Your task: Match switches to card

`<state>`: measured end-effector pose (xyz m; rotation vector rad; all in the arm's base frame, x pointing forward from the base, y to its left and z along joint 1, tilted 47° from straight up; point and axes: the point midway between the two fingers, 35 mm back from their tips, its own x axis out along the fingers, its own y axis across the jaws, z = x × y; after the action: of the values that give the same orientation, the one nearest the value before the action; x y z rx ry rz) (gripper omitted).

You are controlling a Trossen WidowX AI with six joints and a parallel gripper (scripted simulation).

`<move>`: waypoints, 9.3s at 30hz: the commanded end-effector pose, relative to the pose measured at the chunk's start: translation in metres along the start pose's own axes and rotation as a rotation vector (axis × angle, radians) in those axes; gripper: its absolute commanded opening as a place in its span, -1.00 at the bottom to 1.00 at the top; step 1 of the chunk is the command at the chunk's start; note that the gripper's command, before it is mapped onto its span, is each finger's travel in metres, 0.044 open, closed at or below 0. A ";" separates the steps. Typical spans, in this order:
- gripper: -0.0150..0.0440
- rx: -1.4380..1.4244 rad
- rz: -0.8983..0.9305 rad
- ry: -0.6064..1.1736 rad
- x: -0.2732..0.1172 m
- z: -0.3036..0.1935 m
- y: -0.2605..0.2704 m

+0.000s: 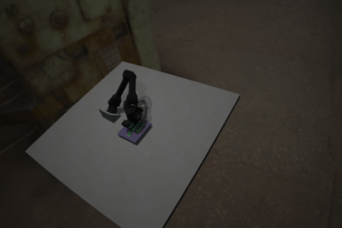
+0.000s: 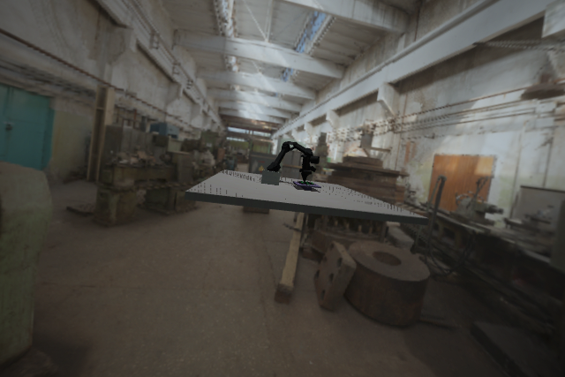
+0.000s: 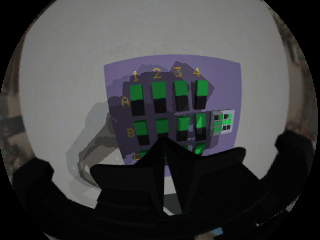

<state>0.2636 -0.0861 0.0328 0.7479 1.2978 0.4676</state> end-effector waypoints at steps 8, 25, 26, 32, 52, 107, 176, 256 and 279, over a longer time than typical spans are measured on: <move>-0.49 0.001 -0.003 0.023 -0.063 0.003 -0.001; -0.49 -0.001 -0.004 -0.004 -0.029 0.001 -0.050; -0.49 -0.001 -0.004 -0.004 -0.029 0.001 -0.050; -0.49 -0.001 -0.004 -0.004 -0.018 0.001 -0.050; -0.49 -0.001 -0.003 -0.004 -0.005 0.000 -0.050; -0.49 -0.001 -0.003 -0.004 0.002 0.000 -0.050; -0.49 0.000 -0.002 0.049 -0.004 -0.019 -0.025; -0.49 0.000 -0.004 0.049 -0.012 -0.019 -0.050; -0.49 -0.001 -0.004 0.049 -0.005 -0.019 -0.050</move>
<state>0.2386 -0.1198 -0.0016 0.7311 1.3440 0.4888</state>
